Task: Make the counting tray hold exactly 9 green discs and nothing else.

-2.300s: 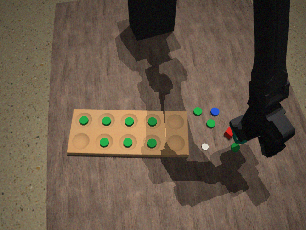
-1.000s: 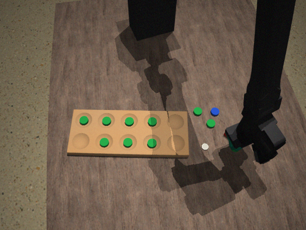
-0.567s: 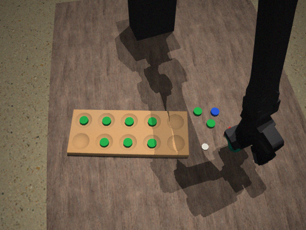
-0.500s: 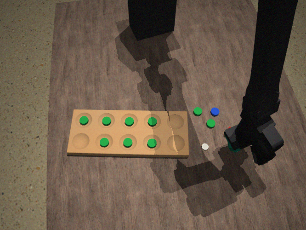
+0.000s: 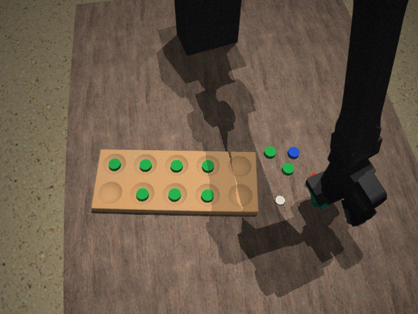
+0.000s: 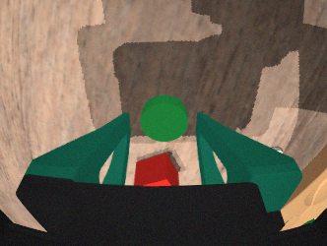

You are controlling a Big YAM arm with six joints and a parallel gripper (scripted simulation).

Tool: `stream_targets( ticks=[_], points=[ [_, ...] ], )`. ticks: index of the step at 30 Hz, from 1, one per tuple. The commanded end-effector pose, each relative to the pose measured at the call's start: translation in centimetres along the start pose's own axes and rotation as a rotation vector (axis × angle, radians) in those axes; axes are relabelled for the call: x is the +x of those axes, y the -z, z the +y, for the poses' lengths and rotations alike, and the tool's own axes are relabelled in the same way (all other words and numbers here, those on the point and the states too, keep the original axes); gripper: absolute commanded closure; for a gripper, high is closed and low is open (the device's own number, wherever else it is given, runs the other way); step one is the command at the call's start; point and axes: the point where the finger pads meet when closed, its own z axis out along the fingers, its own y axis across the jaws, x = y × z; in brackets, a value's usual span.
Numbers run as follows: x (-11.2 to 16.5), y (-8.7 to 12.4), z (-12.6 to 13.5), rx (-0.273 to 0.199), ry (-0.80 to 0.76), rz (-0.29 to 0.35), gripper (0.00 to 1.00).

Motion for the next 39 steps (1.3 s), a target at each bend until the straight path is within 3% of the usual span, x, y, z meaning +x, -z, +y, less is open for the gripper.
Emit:
stream_targets(
  ticks=[1,30,31,39],
  points=[
    [-1.26,-0.3,-0.43,0.003,0.0,-0.023,0.56],
    [-1.3,-0.42,-0.44,0.003,0.0,-0.024,0.56],
    [-1.3,-0.42,-0.43,0.003,0.0,-0.024,1.0],
    [-1.3,-0.42,-0.43,0.003,-0.001,-0.024,1.0]
  ],
)
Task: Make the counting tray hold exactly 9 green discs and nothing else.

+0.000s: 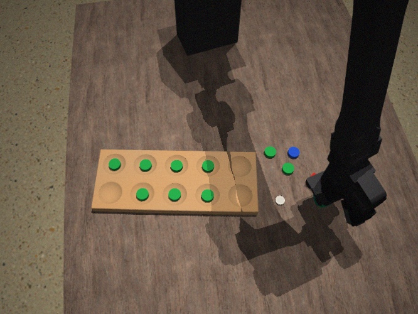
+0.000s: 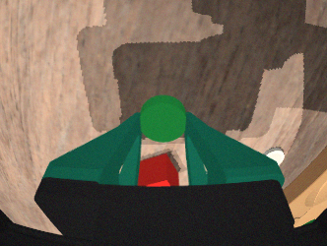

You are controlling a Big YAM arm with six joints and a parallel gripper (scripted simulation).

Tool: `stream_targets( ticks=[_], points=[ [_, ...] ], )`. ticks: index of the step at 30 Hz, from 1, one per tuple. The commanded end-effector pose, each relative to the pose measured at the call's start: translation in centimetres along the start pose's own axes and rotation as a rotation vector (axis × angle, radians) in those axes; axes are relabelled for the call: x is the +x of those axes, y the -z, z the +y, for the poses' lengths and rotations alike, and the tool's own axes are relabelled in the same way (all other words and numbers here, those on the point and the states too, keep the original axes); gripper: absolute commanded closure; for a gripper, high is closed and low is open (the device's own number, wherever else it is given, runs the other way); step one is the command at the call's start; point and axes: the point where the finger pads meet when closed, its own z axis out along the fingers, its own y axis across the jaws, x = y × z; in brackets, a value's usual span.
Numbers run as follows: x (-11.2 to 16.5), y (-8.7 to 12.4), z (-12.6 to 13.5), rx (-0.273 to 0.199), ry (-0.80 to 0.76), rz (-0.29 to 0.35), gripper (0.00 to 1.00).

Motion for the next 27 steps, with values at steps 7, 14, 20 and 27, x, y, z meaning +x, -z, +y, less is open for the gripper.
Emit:
stream_targets(
  ticks=[7,14,20,27],
  points=[
    [-1.4,-0.3,-0.4,0.003,-0.001,-0.025,1.0],
    [-1.4,-0.3,-0.4,0.003,-0.001,-0.025,1.0],
    [-1.4,-0.3,-0.4,0.003,-0.001,-0.025,1.0],
    [-2.2,1.5,-0.4,0.001,-0.003,-0.044,1.0]
  ],
)
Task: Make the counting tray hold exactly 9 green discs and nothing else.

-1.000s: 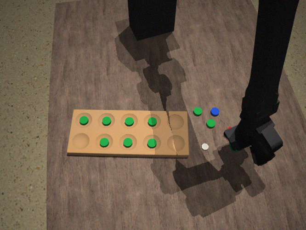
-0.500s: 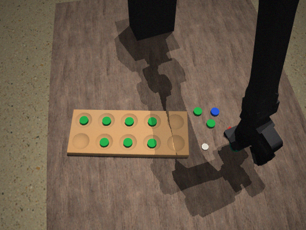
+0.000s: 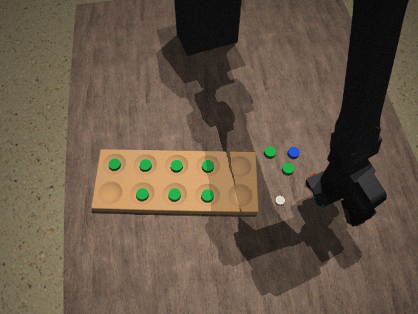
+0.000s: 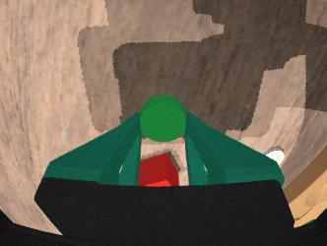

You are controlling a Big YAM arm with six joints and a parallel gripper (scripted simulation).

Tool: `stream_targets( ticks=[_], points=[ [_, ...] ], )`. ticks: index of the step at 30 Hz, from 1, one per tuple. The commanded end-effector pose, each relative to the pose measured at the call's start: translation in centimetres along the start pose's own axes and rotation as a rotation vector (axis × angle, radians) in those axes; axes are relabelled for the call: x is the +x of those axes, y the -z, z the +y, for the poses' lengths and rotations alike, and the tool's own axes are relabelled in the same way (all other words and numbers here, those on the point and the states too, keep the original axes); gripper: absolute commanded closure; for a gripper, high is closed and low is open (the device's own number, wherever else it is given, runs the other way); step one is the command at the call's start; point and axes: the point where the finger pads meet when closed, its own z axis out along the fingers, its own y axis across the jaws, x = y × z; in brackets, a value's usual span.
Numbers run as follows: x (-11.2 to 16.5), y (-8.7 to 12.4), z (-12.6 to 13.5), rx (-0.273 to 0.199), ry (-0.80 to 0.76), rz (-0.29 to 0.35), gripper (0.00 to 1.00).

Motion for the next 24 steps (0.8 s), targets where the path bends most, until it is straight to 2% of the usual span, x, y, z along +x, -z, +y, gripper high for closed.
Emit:
stream_targets(
  ticks=[1,5,12,15,19,20,24],
  points=[
    [-2.2,1.5,-0.4,0.001,-0.003,-0.044,1.0],
    [-1.0,2.6,0.3,-0.007,0.0,-0.023,1.0],
    [-0.9,9.2,0.4,-0.009,-0.006,-0.024,1.0],
    [-0.8,10.9,0.4,-0.009,-0.006,-0.024,1.0],
    [-0.8,11.2,0.2,-0.007,-0.008,-0.024,1.0],
    [0.3,9.7,-0.3,0.007,-0.008,0.015,1.0],
    [0.1,9.4,-0.9,0.007,0.007,0.008,1.0]
  ],
)
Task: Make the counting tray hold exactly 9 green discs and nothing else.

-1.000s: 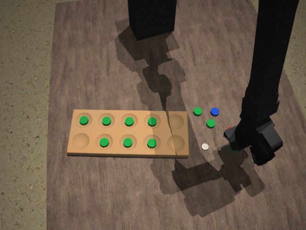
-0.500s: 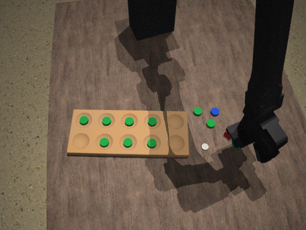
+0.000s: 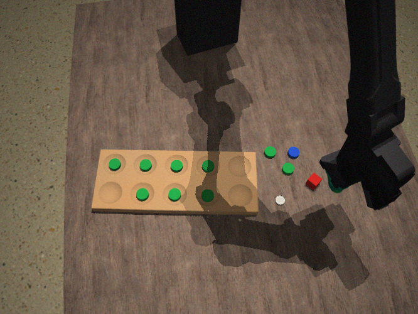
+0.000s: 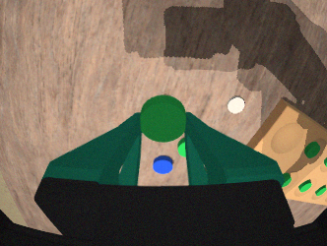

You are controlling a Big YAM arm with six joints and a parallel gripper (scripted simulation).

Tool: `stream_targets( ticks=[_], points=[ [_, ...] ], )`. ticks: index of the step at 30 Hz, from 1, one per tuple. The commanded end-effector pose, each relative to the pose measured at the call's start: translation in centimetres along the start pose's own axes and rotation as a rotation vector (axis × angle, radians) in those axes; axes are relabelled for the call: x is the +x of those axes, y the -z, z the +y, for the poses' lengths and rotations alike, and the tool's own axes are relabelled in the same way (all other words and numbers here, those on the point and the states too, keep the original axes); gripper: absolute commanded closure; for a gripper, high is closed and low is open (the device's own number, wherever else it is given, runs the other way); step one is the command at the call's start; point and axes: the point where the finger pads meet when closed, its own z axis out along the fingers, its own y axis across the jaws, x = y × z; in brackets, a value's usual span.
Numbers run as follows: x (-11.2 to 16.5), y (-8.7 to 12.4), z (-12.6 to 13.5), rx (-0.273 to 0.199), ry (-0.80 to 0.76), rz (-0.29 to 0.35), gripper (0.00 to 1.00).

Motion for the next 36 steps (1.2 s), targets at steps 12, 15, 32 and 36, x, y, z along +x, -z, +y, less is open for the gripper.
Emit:
stream_targets(
  ticks=[12,15,32,36],
  points=[
    [1.2,-4.5,-10.1,0.023,0.04,0.071,1.0],
    [3.3,-5.7,-16.3,0.021,0.048,0.105,1.0],
    [15.6,-2.2,-39.7,0.008,0.019,0.084,1.0],
    [19.3,0.3,-44.1,0.017,0.005,0.046,1.0]
  ],
)
